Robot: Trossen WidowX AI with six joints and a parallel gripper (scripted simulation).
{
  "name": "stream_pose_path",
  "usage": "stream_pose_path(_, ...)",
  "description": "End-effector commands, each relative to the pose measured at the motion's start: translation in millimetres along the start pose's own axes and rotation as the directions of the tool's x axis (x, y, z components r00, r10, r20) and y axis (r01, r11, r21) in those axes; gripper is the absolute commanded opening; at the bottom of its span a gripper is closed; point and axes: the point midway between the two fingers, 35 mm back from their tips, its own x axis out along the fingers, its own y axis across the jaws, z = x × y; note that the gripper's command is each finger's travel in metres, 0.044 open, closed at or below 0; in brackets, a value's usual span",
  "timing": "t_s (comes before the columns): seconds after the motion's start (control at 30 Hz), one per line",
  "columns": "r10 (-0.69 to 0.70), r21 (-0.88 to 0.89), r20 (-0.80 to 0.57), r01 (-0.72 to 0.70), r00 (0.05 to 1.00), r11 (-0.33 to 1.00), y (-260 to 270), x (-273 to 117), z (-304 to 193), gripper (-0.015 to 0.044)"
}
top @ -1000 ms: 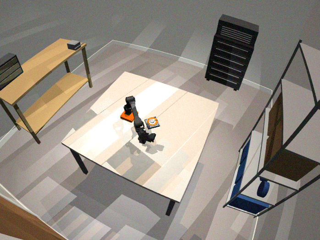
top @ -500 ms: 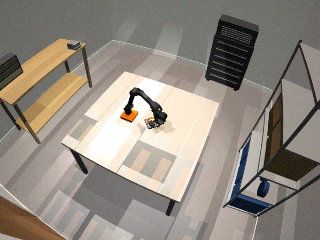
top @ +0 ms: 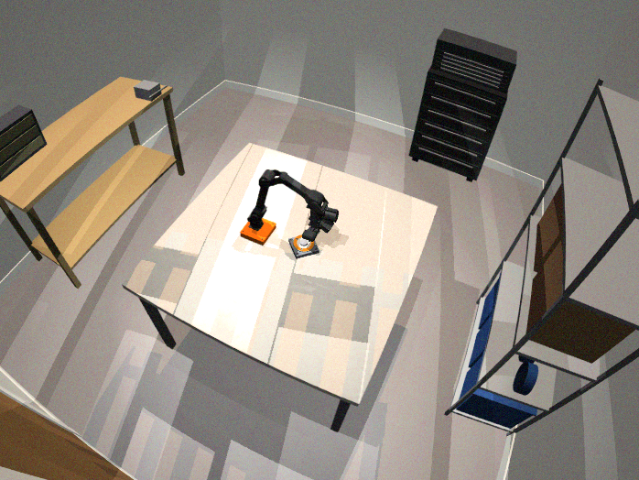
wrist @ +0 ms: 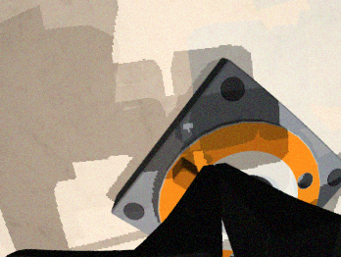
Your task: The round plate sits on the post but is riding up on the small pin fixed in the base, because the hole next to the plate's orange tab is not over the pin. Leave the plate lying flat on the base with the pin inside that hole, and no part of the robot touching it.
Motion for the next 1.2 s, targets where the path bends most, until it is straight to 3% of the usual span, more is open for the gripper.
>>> stream_pose_path(0.0,-0.006,-0.008,-0.016,0.006,1.000,1.000,-1,16,-3,0.0000)
stream_pose_path(0.2,-0.006,-0.008,-0.016,0.005,1.000,1.000,1,42,-5,0.0000)
stream_pose_path(1.17,-0.004,-0.008,-0.018,0.004,1.000,1.000,23,44,-28,0.0000)
